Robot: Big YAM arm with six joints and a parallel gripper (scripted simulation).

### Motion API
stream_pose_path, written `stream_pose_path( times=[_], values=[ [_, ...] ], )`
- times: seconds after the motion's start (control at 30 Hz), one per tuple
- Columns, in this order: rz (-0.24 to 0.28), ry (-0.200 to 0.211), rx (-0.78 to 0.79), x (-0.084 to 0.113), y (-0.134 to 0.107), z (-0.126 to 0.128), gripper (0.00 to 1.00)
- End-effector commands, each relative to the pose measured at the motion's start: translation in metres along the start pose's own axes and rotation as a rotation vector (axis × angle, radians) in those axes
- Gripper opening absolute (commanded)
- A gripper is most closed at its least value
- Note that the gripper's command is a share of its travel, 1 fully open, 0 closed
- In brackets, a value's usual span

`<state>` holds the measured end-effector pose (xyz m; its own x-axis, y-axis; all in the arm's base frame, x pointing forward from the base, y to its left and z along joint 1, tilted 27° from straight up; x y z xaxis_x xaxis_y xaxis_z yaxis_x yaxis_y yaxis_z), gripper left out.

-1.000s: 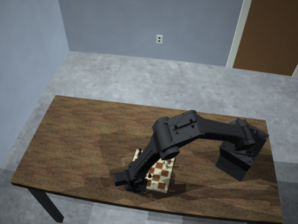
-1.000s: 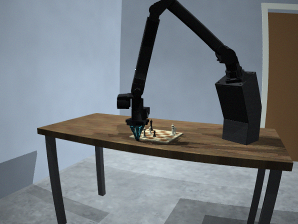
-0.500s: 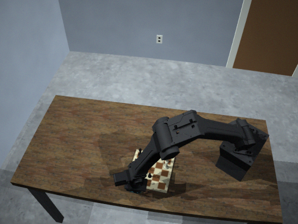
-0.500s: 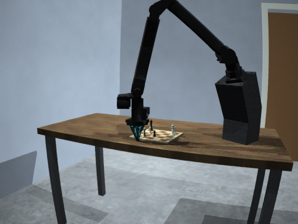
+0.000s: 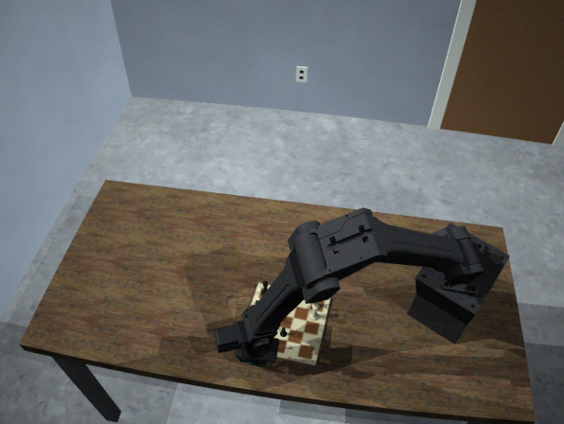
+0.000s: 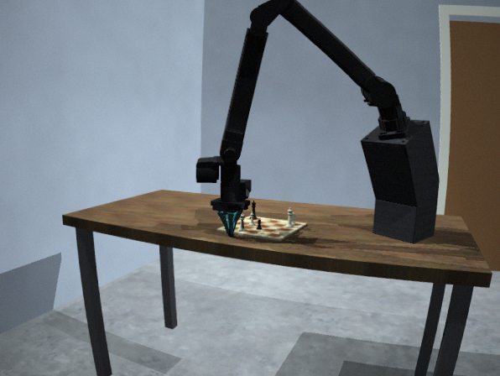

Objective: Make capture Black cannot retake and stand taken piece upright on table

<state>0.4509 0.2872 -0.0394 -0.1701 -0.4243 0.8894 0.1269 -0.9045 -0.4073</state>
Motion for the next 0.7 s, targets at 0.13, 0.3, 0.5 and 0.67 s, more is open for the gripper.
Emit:
stream_pose_path(
  times=[0.13, 0.3, 0.5, 0.67],
  values=[
    [0.015, 0.028, 0.033, 0.0121, -0.0127, 0.0032, 0.00],
    [0.015, 0.028, 0.033, 0.0121, -0.0127, 0.0032, 0.00],
    [0.015, 0.027, 0.033, 0.0112, -0.0126, 0.0028, 0.00],
    [0.007, 0.013, 0.027, 0.0033, -0.0083, -0.0015, 0.00]
  ],
)
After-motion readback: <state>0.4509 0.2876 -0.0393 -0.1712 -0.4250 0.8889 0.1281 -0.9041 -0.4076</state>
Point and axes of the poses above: the point where the finger pads meet when closed, its own x axis back along the fingers, its own z axis across the jaws, y = z × x, the point moved 8 cm from there along x, back along the fingers, and after that the axes turned 4 degrees about -x, right-handed, at the moved point
